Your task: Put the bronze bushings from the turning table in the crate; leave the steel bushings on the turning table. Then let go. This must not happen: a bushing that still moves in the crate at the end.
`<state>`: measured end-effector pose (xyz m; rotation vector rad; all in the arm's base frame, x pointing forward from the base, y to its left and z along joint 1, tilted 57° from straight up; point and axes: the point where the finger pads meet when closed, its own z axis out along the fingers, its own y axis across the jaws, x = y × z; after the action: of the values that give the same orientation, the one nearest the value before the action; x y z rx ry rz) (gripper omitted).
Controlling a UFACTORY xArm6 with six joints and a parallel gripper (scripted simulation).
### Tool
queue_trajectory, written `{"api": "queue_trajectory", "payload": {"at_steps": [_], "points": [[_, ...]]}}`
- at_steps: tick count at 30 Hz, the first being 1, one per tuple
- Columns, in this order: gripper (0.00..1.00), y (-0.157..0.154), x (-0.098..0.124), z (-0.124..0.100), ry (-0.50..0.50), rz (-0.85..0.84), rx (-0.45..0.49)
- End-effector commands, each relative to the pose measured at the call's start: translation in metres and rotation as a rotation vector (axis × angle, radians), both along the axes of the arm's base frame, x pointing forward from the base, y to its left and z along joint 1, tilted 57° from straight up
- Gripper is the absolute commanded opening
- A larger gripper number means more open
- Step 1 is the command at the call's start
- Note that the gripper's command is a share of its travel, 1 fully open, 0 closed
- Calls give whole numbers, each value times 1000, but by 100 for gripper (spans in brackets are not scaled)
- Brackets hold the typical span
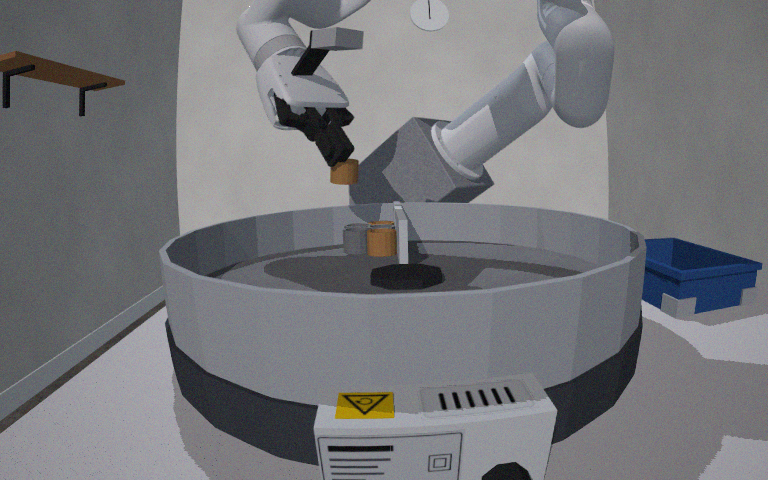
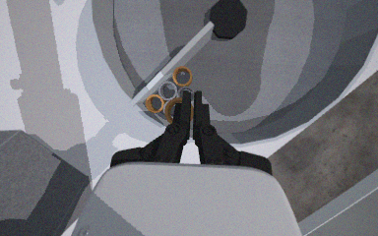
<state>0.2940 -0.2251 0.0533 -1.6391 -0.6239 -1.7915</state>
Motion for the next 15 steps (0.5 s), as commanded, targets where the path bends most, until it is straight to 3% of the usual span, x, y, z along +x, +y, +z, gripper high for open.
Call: {"api": "queue_trajectory", "payload": {"at_steps": [1, 10, 12, 15], "points": [[0, 14, -1, 18, -13, 9, -15], [0, 57, -2, 65, -49, 40, -46], [0, 57, -2, 65, -49, 40, -46], [0, 77, -3, 87, -65, 55, -61]]}}
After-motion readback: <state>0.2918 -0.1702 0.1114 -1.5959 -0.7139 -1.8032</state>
